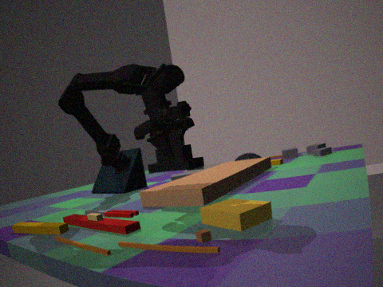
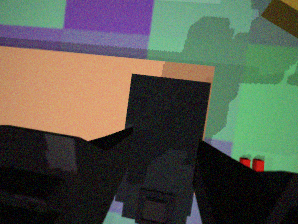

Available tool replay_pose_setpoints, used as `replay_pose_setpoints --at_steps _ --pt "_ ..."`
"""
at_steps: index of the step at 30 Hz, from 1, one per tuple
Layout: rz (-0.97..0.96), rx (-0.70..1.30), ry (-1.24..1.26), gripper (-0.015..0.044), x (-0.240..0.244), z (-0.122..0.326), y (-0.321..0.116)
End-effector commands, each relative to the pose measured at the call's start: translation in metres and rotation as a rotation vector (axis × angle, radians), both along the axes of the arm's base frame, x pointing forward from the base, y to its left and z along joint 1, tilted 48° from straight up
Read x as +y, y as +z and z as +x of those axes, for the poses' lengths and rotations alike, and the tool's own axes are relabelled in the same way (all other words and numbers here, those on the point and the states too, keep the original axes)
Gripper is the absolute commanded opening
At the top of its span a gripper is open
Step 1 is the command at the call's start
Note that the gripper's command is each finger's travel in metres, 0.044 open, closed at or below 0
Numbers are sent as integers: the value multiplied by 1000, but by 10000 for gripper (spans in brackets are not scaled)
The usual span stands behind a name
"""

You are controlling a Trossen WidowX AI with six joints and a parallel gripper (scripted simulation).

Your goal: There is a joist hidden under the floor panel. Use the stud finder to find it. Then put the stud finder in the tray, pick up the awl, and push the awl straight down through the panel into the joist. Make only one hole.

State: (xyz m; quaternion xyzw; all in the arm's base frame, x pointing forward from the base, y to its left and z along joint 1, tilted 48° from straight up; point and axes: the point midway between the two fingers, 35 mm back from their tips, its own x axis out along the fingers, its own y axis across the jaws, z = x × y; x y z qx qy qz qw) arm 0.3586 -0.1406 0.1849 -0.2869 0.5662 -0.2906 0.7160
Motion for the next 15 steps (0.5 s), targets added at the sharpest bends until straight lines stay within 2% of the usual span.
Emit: replay_pose_setpoints --at_steps 1,15 --pt "2 -1 10 0 -2 -1 -3" --pt "-1 -1 10 0 -16 -3 -14"
